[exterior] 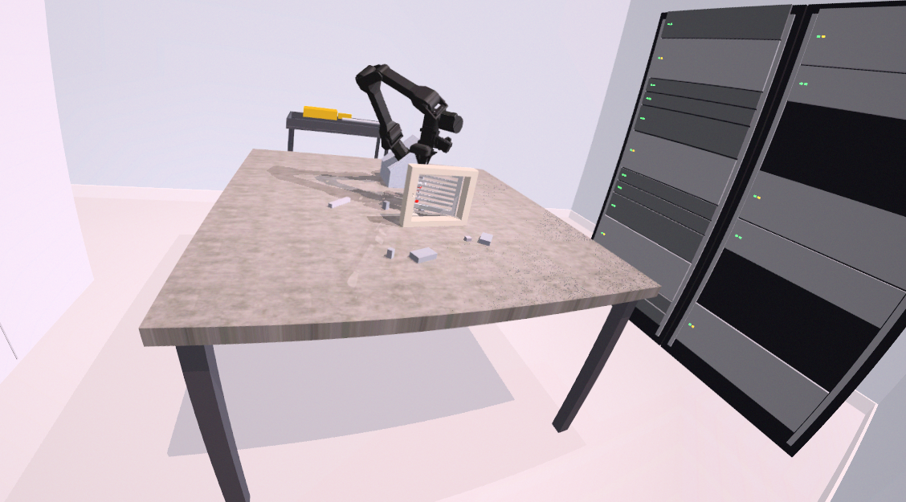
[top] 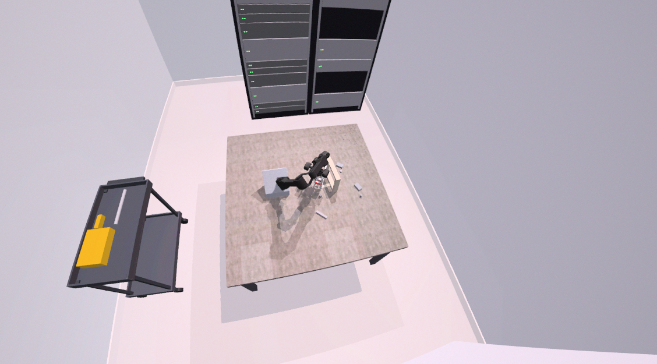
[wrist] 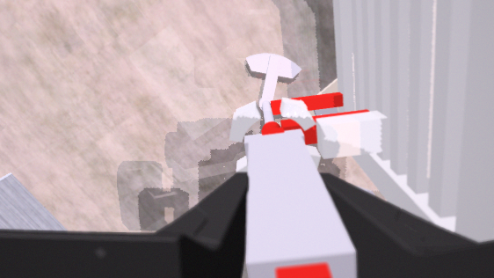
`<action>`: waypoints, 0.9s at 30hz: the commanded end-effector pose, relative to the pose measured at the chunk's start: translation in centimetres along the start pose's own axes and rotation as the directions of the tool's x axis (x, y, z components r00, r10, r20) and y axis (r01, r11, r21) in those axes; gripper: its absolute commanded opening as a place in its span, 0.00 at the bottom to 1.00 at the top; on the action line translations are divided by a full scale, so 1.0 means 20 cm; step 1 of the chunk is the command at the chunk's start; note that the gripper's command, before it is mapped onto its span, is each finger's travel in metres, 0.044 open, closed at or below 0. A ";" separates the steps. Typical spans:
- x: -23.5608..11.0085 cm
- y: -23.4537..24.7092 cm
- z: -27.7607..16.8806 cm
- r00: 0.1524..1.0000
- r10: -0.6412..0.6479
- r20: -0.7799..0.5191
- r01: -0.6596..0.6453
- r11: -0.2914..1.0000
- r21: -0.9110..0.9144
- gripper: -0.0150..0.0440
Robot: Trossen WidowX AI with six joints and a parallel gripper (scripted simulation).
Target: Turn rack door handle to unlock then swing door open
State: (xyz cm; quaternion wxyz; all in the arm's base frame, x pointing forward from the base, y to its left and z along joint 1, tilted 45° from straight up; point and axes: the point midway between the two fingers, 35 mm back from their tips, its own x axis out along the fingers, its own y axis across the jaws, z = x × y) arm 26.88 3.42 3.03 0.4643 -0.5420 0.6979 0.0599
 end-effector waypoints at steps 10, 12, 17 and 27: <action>0.00 0.13 0.04 1.000 0.001 0.006 -0.002 0.979 0.205 0.27; 0.00 0.15 0.05 1.000 0.001 0.006 -0.002 0.973 0.232 0.27; 0.00 0.20 0.07 1.000 0.001 0.006 -0.003 0.954 0.300 0.27; 0.00 0.29 0.12 1.000 0.002 0.007 -0.005 0.903 0.430 0.27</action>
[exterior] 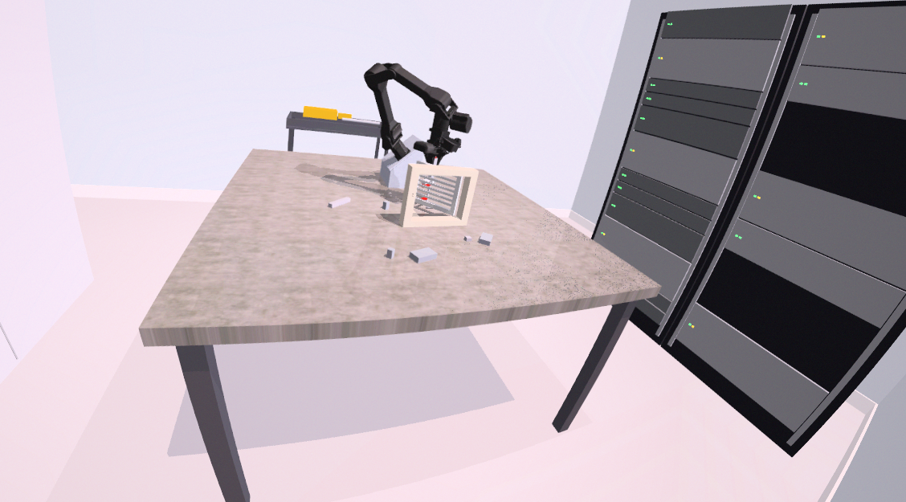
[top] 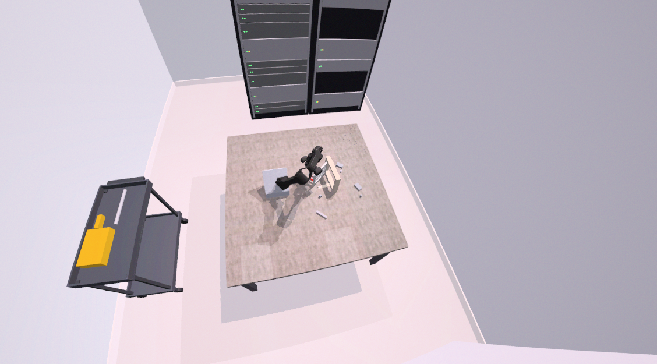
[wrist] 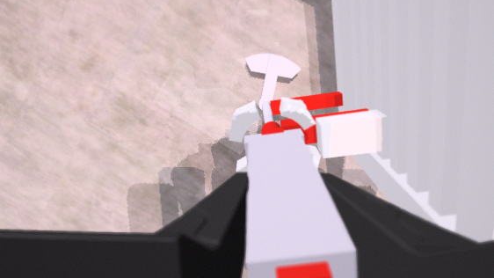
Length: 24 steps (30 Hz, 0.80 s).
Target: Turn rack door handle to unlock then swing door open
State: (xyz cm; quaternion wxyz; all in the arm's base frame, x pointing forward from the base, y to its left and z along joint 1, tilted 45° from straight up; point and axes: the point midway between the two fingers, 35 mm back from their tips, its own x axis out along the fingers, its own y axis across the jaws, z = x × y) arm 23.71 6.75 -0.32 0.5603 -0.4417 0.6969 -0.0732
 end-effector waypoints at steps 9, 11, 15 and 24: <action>0.00 0.12 0.03 1.000 0.002 0.004 -0.002 0.981 0.192 0.27; 0.00 0.15 0.04 1.000 0.002 0.004 -0.003 0.975 0.221 0.27; 0.00 0.19 0.06 1.000 0.002 0.005 -0.003 0.960 0.280 0.27; 0.00 0.28 0.11 1.000 0.003 0.006 -0.005 0.910 0.415 0.27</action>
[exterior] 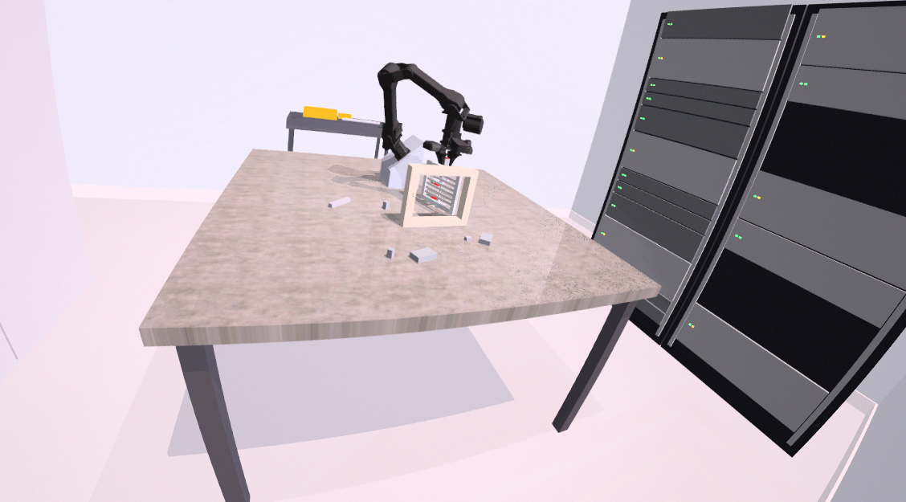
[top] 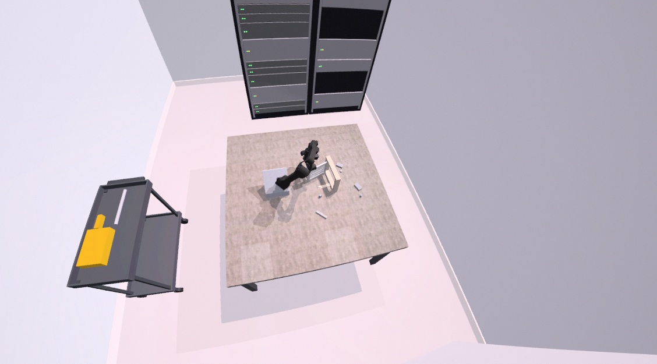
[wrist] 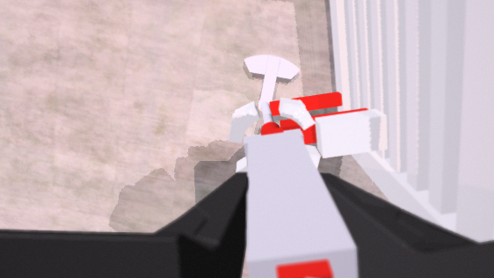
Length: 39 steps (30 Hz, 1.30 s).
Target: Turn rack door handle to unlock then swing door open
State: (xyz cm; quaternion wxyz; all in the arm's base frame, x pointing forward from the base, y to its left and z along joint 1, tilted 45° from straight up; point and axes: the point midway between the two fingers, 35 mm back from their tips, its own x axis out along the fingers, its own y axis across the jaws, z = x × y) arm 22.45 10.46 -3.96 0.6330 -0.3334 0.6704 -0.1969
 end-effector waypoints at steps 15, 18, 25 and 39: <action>0.00 0.18 0.05 1.000 0.006 -0.001 -0.006 0.967 0.256 0.27; 0.00 0.18 0.05 1.000 0.006 -0.001 -0.006 0.967 0.256 0.27; 0.00 0.18 0.05 1.000 0.006 -0.001 -0.006 0.967 0.256 0.27; -0.01 0.18 0.05 1.000 0.006 -0.001 -0.006 0.967 0.256 0.73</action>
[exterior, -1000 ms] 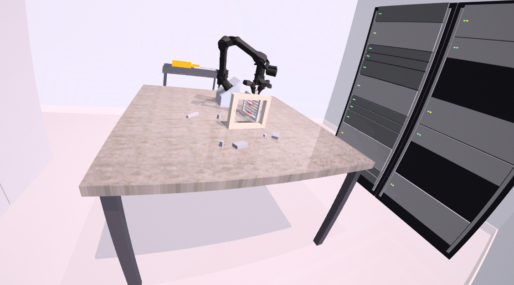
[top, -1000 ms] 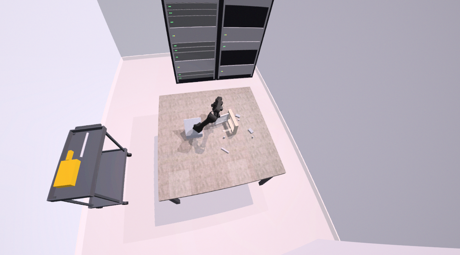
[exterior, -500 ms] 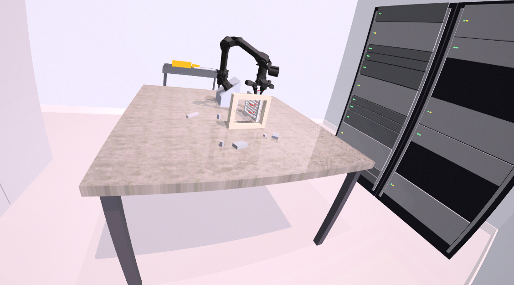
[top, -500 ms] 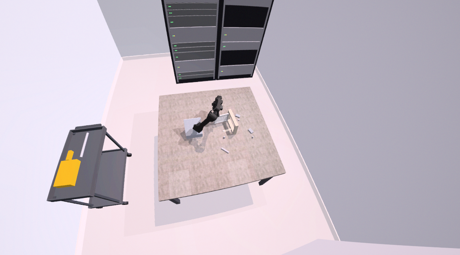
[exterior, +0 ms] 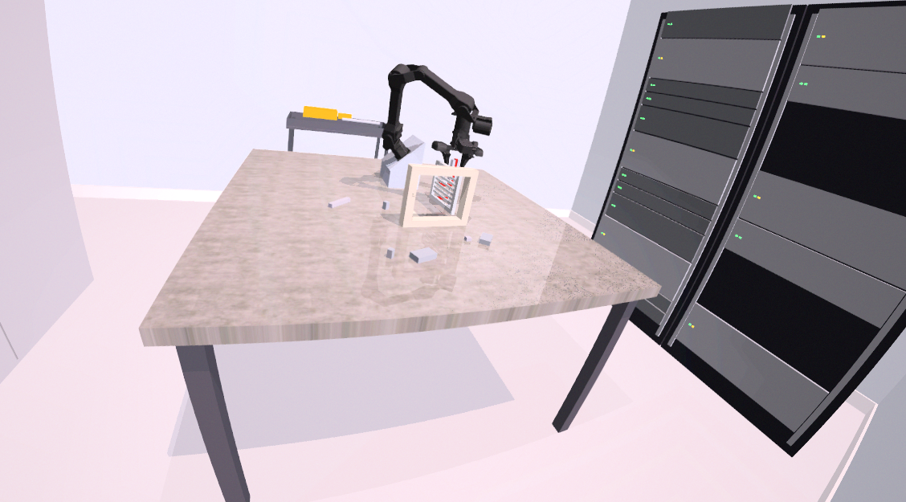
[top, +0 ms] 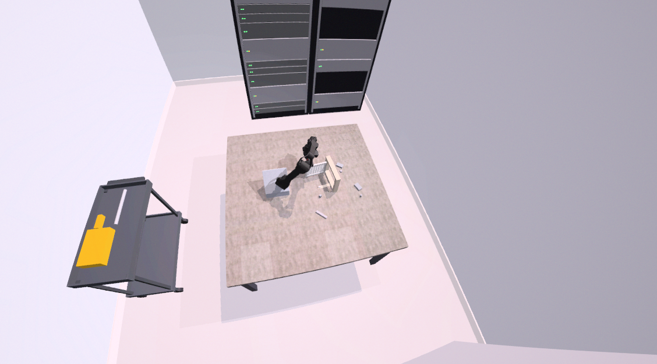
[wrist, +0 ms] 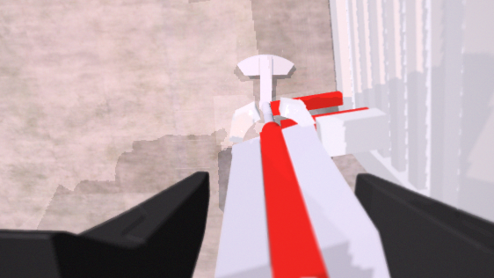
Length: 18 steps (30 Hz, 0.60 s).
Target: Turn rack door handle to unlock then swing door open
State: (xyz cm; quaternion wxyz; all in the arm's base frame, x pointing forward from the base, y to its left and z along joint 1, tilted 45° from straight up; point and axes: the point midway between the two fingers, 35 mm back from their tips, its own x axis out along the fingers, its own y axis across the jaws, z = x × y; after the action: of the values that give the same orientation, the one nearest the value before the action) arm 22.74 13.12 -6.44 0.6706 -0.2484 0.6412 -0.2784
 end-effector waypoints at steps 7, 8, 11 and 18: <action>-0.06 0.01 0.00 1.000 0.001 -0.001 -0.001 1.000 0.004 0.73; -0.06 0.01 0.01 1.000 0.001 -0.001 -0.001 1.000 0.004 0.73; -0.09 0.01 0.01 1.000 0.001 -0.001 -0.001 1.000 0.004 0.73; -0.14 0.01 0.01 1.000 0.001 -0.002 -0.001 1.000 0.004 0.73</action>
State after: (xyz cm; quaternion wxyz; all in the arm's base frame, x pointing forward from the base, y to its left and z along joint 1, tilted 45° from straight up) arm 22.79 14.73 -4.87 0.6698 -0.2510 0.6408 -0.2787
